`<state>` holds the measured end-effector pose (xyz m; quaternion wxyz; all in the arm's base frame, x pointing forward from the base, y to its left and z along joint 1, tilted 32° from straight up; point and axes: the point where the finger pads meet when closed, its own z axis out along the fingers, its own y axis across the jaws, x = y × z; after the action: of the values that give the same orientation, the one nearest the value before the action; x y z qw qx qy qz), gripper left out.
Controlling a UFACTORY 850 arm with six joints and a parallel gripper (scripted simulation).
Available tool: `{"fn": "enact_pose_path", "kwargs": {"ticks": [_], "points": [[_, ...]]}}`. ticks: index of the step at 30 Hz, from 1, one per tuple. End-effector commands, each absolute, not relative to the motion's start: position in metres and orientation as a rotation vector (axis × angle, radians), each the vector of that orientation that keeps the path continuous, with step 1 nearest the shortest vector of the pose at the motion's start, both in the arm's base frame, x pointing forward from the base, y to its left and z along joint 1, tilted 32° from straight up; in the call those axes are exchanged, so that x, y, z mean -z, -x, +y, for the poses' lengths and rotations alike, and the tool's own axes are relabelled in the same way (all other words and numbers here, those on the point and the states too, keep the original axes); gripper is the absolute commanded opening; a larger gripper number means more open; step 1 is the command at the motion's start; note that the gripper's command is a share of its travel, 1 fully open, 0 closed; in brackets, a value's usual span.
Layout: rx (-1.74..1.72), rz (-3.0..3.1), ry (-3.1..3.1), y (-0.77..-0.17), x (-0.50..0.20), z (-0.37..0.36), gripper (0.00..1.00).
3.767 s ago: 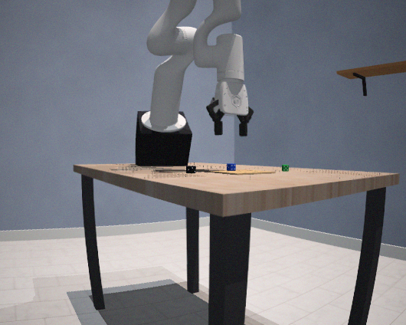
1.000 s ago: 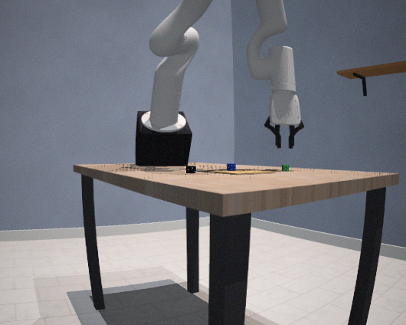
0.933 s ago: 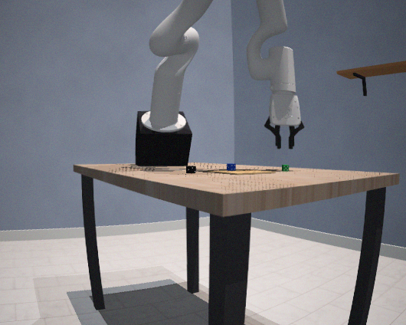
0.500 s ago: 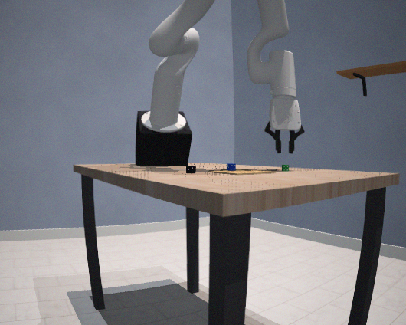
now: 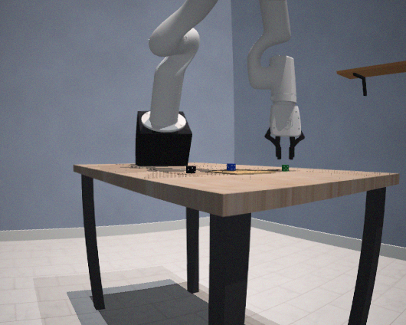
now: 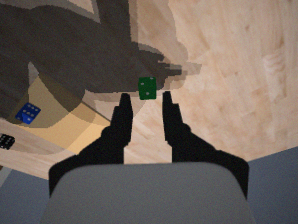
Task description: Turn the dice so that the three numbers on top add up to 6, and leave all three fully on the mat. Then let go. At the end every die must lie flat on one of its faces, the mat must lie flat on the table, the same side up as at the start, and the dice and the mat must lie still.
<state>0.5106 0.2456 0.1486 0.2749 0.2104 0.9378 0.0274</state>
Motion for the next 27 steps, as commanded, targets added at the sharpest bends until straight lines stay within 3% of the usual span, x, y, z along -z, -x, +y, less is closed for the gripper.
{"fn": "enact_pose_path", "kwargs": {"ticks": [1, 27], "points": [[-0.076, 2.52, -0.565, -0.514, -0.1444, 0.2457, 0.36], [-0.076, 2.52, -0.565, -0.5167, -0.1403, 0.2454, 0.36]]}}
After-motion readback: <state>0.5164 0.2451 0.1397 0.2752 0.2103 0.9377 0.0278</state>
